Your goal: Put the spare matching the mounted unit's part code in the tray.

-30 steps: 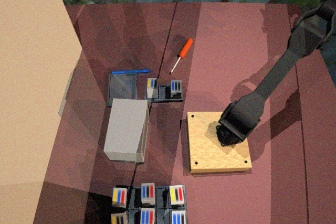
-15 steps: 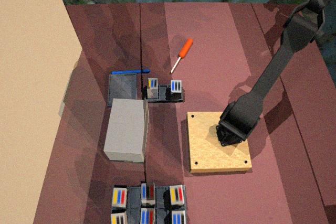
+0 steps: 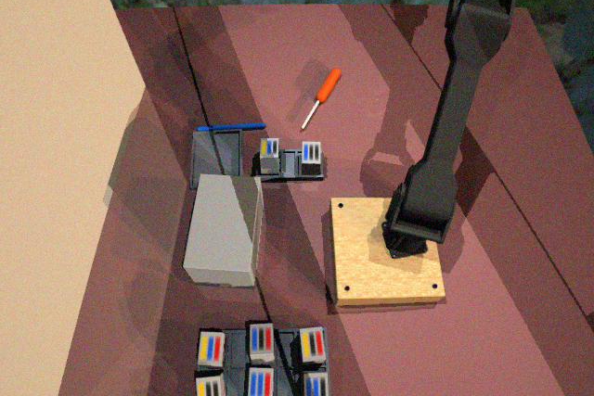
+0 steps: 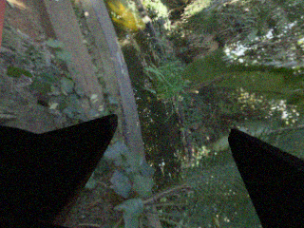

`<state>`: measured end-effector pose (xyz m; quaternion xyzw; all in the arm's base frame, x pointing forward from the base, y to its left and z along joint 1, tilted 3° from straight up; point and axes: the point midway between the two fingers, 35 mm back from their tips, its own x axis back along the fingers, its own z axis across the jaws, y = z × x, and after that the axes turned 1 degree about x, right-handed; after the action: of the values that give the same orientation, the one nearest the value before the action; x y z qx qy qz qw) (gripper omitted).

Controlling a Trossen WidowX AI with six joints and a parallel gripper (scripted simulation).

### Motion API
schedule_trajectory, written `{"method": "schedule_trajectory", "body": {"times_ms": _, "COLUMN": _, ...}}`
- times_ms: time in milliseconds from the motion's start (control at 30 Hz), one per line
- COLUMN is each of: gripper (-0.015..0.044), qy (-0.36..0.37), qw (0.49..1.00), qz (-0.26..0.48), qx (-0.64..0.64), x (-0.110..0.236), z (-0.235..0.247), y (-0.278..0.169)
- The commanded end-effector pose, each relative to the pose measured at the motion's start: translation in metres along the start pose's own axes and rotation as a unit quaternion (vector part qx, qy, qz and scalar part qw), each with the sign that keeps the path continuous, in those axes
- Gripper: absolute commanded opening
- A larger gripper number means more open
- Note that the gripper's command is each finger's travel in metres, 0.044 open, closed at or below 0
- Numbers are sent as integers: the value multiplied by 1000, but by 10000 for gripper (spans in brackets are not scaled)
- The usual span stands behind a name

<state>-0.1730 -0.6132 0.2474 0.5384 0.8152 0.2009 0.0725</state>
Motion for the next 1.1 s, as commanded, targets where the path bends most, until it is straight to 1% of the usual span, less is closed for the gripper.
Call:
{"method": "schedule_trajectory", "body": {"times_ms": 0, "gripper": 440, "qy": 45, "qw": 996, "qz": -14, "qx": -72, "x": -41, "z": 23, "y": 54}}
{"method": "schedule_trajectory", "body": {"times_ms": 133, "gripper": 440, "qy": 94, "qw": 986, "qz": -24, "qx": -134, "x": -71, "z": 50, "y": 109}}
{"method": "schedule_trajectory", "body": {"times_ms": 267, "gripper": 440, "qy": 148, "qw": 971, "qz": -25, "qx": -187, "x": -94, "z": 81, "y": 164}}
{"method": "schedule_trajectory", "body": {"times_ms": 400, "gripper": 440, "qy": 205, "qw": 951, "qz": -18, "qx": -230, "x": -108, "z": 114, "y": 221}}
{"method": "schedule_trajectory", "body": {"times_ms": 533, "gripper": 440, "qy": 264, "qw": 927, "qz": -5, "qx": -266, "x": -113, "z": 149, "y": 279}}
{"method": "schedule_trajectory", "body": {"times_ms": 667, "gripper": 440, "qy": 323, "qw": 900, "qz": 17, "qx": -292, "x": -107, "z": 186, "y": 335}}
{"method": "schedule_trajectory", "body": {"times_ms": 800, "gripper": 440, "qy": 380, "qw": 871, "qz": 45, "qx": -307, "x": -92, "z": 222, "y": 391}}
{"method": "schedule_trajectory", "body": {"times_ms": 933, "gripper": 440, "qy": 433, "qw": 843, "qz": 81, "qx": -309, "x": -66, "z": 258, "y": 442}}
{"method": "schedule_trajectory", "body": {"times_ms": 1067, "gripper": 440, "qy": 481, "qw": 816, "qz": 122, "qx": -297, "x": -31, "z": 292, "y": 489}}
